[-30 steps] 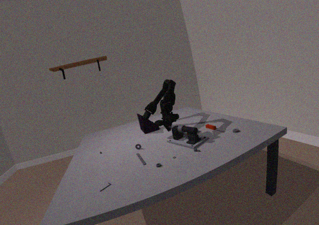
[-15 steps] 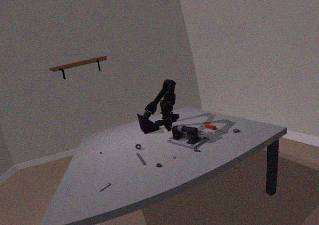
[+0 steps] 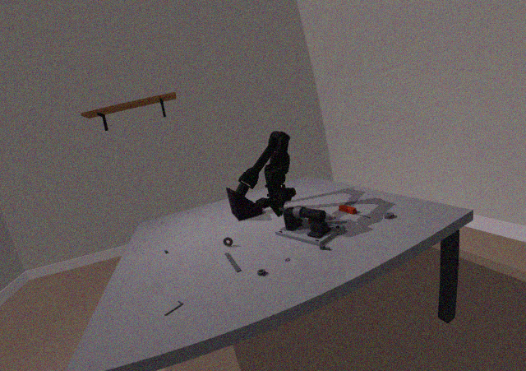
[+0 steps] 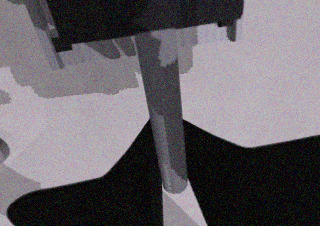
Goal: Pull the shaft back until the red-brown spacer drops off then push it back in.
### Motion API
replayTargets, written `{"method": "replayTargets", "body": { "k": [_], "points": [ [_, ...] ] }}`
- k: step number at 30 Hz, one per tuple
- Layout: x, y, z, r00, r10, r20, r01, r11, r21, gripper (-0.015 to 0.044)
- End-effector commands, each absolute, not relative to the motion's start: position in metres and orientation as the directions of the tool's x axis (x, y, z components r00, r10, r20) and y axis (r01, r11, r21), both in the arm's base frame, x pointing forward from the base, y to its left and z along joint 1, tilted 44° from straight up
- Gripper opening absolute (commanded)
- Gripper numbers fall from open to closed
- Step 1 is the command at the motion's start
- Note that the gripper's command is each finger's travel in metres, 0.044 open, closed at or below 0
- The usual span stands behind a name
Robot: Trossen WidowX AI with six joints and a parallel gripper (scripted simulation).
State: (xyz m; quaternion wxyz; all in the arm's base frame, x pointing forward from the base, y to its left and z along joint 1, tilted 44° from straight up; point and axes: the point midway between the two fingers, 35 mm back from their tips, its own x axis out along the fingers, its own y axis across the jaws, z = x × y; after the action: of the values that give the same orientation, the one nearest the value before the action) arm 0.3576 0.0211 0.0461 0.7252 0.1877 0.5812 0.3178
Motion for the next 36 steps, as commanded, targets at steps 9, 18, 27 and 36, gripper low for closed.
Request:
{"method": "replayTargets", "body": {
  "k": [9,18,27,36],
  "points": [
    [0.3631,0.0210,0.0495,0.129,0.681,-0.721,-0.243,0.727,0.643,0.0000],
    [0.3656,0.0212,0.0503,0.129,0.681,-0.721,-0.243,0.727,0.643,0.0000],
    [0.3681,0.0214,0.0510,0.130,0.681,-0.721,-0.243,0.727,0.643,0.0000],
    [0.3705,0.0217,0.0517,0.130,0.681,-0.721,-0.243,0.727,0.643,0.0000]
  ]
}}
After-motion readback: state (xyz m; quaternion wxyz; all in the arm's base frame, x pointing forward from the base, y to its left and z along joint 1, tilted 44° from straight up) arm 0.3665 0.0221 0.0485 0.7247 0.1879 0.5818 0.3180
